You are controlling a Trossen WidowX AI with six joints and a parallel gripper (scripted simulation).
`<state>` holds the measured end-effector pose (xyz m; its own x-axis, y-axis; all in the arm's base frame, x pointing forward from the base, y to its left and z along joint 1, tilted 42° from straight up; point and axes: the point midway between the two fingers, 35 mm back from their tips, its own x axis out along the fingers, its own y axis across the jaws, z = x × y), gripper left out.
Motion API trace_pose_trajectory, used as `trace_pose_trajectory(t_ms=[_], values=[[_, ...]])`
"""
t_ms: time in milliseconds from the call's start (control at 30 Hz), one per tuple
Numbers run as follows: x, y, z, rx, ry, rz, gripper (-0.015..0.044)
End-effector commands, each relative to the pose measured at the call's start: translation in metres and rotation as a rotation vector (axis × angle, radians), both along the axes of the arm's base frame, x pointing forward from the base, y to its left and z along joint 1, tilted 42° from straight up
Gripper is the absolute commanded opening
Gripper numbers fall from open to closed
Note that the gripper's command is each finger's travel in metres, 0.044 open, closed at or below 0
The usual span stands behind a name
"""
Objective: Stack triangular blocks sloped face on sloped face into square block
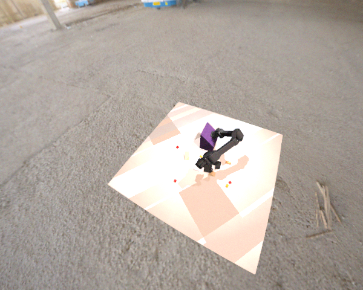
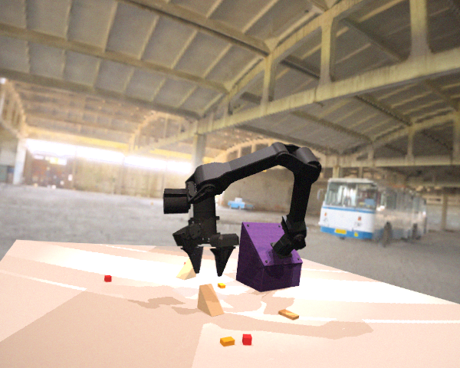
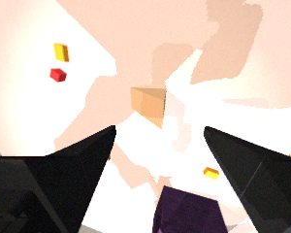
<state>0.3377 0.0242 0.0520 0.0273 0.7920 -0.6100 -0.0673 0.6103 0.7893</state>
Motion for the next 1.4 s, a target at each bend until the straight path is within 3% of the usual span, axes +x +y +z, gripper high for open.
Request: trace_pose_trajectory(t_ms=[0, 200, 1367], values=[[0.001, -0.02, -0.008, 0.188, 0.928, -0.595, 0.044], [0.003, -0.03, -0.008, 0.249, 1.317, -0.806, 0.044], [0.007, -0.007, -0.022, 0.243, 1.32, -0.821, 0.044]])
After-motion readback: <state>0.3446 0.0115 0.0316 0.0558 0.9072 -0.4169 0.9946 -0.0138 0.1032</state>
